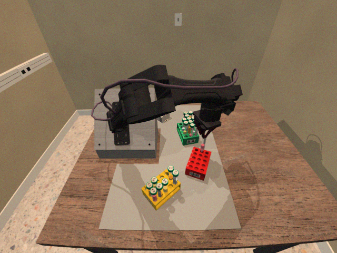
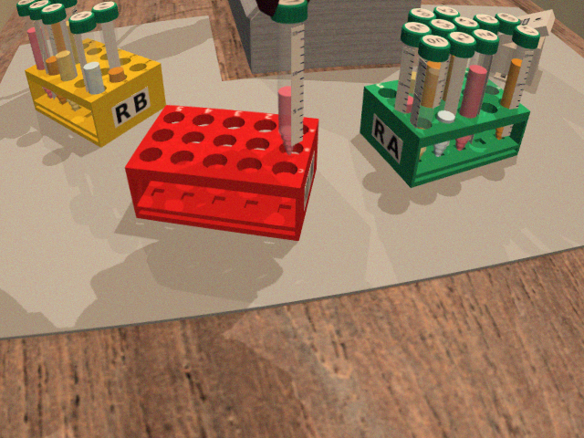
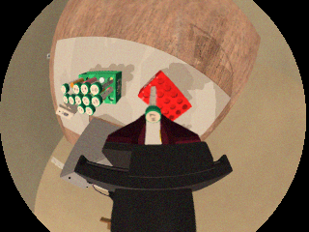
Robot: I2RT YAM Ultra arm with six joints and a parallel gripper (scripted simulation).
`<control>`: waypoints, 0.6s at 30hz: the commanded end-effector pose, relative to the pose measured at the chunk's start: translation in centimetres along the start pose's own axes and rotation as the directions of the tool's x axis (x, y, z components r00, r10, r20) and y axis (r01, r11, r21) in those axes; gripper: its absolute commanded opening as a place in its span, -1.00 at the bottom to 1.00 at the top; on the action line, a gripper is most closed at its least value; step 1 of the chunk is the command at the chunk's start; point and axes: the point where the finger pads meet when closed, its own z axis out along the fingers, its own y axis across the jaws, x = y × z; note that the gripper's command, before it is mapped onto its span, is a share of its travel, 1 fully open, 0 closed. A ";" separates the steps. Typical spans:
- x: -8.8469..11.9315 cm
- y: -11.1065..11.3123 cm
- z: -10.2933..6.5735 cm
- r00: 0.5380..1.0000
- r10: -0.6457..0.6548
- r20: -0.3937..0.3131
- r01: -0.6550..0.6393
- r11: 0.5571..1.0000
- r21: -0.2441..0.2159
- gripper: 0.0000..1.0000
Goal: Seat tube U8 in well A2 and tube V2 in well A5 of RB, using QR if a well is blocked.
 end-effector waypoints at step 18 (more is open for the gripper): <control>-0.4 0.9 0.8 0.999 -0.036 0.005 0.036 0.999 0.016 -1.00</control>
